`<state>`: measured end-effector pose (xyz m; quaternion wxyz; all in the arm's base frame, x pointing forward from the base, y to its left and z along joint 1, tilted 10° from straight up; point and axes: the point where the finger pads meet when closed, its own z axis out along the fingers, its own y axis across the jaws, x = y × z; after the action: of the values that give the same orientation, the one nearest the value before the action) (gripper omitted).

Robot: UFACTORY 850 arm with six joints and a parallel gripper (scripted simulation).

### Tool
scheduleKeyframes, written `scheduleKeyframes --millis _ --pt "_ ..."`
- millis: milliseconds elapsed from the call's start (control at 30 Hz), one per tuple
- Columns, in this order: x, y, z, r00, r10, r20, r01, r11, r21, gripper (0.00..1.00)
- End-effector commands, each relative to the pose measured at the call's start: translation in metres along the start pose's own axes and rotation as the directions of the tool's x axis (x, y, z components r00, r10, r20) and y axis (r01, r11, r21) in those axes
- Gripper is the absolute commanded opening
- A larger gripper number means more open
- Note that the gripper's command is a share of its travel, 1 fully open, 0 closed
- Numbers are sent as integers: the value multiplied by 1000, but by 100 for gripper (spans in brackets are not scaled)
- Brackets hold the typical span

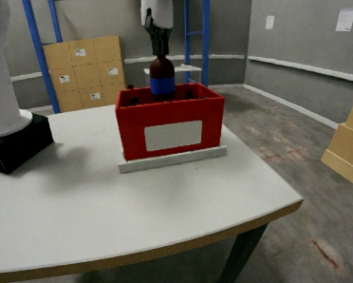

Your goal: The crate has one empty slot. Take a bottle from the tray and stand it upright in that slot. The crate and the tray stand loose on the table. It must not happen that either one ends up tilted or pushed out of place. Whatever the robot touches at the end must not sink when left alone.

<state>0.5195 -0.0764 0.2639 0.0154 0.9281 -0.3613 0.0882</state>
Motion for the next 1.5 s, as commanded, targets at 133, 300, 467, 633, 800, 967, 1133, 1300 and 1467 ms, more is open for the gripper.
scheduleKeyframes --millis 133,300,467,633,800,967,1133,1300,1467 --pt "1 0 -1 1000 0 -2 0 1000 1 0" --pt "1 0 0 1000 0 -2 0 1000 1 0" --pt "1 0 1 1000 0 -2 0 1000 1 0" --pt "1 0 5 1000 0 -2 0 1000 1 0" --pt "1 0 7 1000 0 -2 0 1000 1 0" --pt "1 -1 12 1000 0 -2 0 1000 1 0" --pt "1 -1 18 1000 0 -2 0 1000 1 0" --pt "1 -1 23 1000 0 -2 0 1000 1 0" --pt "1 -1 28 1000 0 -2 0 1000 1 0"
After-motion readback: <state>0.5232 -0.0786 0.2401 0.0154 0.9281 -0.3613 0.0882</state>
